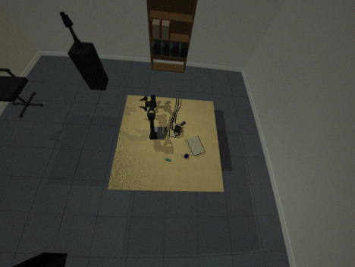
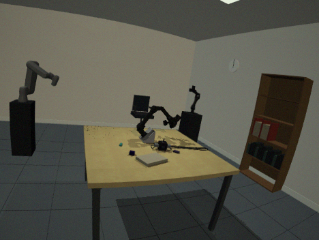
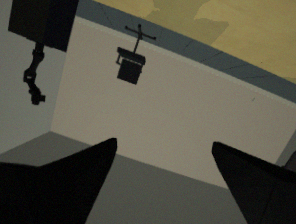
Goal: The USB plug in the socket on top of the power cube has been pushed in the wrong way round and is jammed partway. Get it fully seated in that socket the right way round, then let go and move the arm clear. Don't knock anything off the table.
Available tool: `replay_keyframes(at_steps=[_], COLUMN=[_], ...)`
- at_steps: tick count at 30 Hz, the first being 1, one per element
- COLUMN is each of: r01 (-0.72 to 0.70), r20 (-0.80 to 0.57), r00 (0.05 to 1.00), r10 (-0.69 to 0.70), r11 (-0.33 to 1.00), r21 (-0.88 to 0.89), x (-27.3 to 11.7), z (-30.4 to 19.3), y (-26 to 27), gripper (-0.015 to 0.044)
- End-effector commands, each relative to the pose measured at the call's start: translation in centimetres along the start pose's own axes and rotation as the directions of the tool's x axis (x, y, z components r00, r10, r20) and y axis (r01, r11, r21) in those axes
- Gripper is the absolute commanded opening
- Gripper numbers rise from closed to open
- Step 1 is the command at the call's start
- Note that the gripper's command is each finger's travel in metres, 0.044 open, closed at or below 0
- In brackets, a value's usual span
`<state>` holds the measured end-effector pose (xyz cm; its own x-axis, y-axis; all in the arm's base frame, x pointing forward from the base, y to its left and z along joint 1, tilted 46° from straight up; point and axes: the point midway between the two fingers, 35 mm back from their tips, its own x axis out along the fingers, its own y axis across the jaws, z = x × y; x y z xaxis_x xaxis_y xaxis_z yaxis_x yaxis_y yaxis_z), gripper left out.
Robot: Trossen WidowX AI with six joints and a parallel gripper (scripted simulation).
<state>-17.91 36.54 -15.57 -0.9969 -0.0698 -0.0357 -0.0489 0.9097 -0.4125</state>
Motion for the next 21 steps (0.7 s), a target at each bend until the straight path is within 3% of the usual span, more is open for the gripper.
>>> replay_keyframes(at_steps=[1, 6, 10, 15, 21], r01=[-0.015, -0.392, -0.608, -0.802, -0.927], r20=[0.010, 0.291, 0.491, 0.709, 0.890], r00=[1.000, 0.899, 0.758, 0.562, 0.360], r10=[0.015, 0.326, 0.429, 0.425, 0.280], r11=[1.000, 0.897, 0.737, 0.491, 0.212], r21=[0.009, 0.205, 0.295, 0.341, 0.308], x=[-0.3, -8.7, -15.5, -24.0, -32.7], z=[0.0, 0.0, 0.5, 1.0, 1.0], y=[0.2, 4.2, 4.3, 1.6, -4.8], gripper=[0.0426, 0.0440, 0.0440, 0.0440, 0.0440])
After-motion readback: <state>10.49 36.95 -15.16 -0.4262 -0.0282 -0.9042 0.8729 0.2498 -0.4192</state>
